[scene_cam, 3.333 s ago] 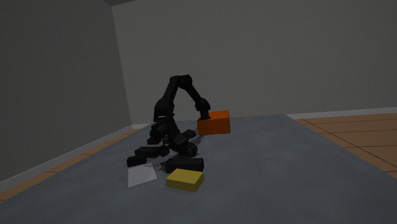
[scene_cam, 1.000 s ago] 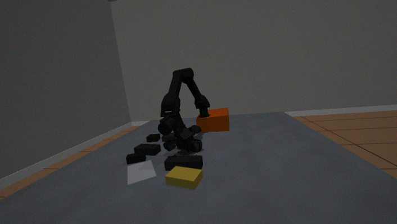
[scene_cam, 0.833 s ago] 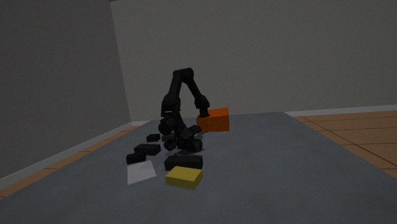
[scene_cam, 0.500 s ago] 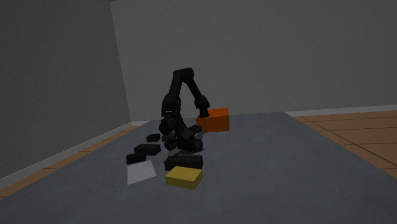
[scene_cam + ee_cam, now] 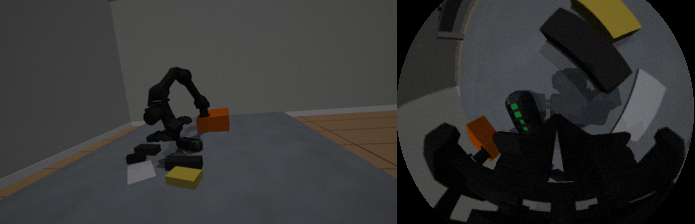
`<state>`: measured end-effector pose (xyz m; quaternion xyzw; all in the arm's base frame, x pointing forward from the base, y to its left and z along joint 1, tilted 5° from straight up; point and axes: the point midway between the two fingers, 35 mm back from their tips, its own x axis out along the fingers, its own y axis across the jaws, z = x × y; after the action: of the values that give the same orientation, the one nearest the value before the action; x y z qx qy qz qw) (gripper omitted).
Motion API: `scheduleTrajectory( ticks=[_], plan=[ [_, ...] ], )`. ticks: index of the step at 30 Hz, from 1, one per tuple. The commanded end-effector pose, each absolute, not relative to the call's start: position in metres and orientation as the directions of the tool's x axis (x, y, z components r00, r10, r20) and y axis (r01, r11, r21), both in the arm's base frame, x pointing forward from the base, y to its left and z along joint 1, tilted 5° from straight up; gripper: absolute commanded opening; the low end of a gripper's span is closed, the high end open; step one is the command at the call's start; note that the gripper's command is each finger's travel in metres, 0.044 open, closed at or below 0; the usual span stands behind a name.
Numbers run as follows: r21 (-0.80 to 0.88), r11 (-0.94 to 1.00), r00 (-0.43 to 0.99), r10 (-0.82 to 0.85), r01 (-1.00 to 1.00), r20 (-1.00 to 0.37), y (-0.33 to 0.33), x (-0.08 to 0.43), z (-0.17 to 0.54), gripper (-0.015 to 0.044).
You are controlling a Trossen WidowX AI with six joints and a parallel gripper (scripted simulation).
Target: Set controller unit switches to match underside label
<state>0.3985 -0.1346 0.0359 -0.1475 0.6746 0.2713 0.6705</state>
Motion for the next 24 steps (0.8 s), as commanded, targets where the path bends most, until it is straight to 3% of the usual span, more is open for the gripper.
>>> scheduleTrajectory(
  ticks=[1, 24],
  plan=[
    [0.181, 0.804, -0.078, 0.166, -0.566, -0.983, -0.135, 0.398, 0.031, 0.0],
    [-0.143, 0.687, 0.135, -0.066, -0.713, -0.989, -0.116, 0.319, 0.035, 0.0]
  ],
)
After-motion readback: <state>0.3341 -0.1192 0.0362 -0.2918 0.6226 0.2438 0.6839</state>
